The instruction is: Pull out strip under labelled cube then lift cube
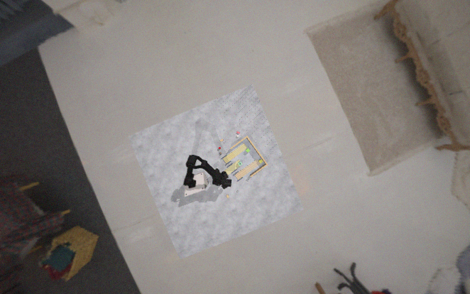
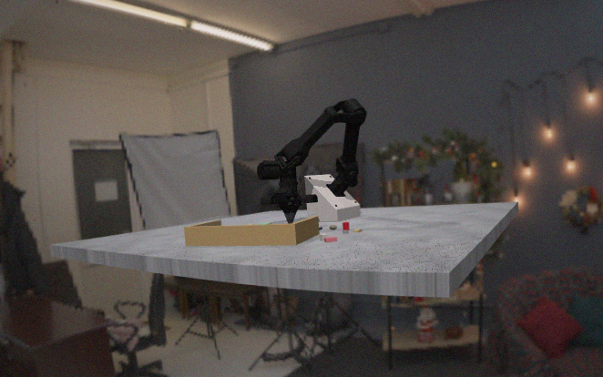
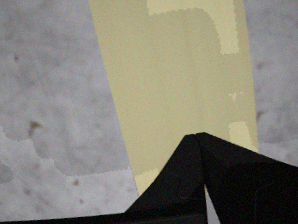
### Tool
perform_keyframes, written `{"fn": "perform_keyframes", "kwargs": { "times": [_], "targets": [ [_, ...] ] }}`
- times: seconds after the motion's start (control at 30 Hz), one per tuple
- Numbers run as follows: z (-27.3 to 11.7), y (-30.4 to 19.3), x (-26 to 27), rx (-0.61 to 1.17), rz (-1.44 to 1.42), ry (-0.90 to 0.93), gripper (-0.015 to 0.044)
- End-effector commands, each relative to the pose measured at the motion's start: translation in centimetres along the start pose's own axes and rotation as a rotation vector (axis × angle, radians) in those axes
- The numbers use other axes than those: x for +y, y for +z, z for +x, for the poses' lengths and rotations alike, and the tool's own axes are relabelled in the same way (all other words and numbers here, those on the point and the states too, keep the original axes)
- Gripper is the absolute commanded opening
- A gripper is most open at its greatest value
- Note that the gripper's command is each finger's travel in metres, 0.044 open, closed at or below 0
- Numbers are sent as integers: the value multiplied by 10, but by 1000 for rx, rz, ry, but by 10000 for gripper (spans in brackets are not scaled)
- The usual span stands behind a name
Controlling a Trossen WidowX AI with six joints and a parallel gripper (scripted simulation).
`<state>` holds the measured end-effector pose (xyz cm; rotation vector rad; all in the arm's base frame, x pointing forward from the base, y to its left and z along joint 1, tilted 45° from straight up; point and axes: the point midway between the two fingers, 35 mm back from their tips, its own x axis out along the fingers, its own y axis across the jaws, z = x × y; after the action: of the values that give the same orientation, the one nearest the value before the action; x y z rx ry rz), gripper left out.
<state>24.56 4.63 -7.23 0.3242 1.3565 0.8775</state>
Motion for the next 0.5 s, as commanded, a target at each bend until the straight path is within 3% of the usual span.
{"fn": "perform_keyframes", "kwargs": {
  "times": [0.0,0.47],
  "targets": [
    [6,-15,3,34,12,7,0],
    [5,-37,2,35,13,6,0]
  ]
}}
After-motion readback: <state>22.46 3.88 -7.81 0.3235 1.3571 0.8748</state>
